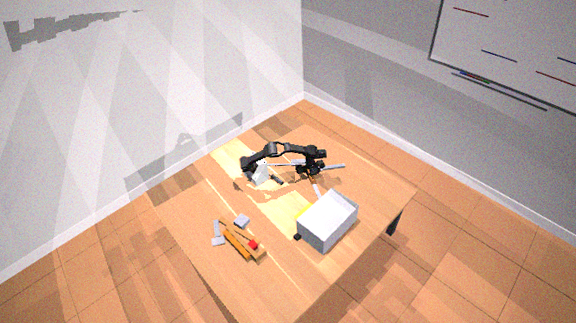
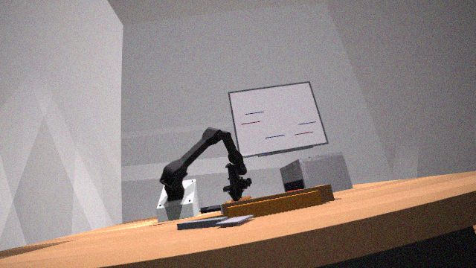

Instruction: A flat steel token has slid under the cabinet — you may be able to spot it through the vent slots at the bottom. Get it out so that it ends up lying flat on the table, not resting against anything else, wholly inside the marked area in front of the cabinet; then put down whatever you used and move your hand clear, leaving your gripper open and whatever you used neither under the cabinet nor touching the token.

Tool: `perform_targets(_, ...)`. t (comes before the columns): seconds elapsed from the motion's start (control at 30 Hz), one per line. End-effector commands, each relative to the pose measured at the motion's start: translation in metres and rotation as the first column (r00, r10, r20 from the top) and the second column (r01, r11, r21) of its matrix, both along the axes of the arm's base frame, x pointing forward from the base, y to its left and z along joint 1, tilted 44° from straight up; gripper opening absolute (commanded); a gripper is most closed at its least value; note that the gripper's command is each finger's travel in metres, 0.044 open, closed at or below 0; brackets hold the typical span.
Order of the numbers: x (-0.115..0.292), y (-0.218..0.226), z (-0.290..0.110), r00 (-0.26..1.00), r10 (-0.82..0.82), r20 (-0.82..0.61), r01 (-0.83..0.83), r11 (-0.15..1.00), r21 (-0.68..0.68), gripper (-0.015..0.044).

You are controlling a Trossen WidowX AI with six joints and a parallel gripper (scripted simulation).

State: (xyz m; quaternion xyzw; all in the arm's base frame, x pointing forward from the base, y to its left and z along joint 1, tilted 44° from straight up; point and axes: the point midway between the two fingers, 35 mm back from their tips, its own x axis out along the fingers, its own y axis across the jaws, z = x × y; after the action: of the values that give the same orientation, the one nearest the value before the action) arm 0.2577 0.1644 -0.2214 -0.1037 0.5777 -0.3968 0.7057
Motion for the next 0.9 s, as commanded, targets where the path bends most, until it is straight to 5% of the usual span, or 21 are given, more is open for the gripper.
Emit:
perform_targets(0.0,0.011,-0.003,0.004,1.000,-0.002,0.007,0.002,1.000,0.000,0.0000)
perform_targets(0.87,0.059,-0.021,0.021,1.000,0.000,0.008,0.000,1.000,-0.004,0.0000)
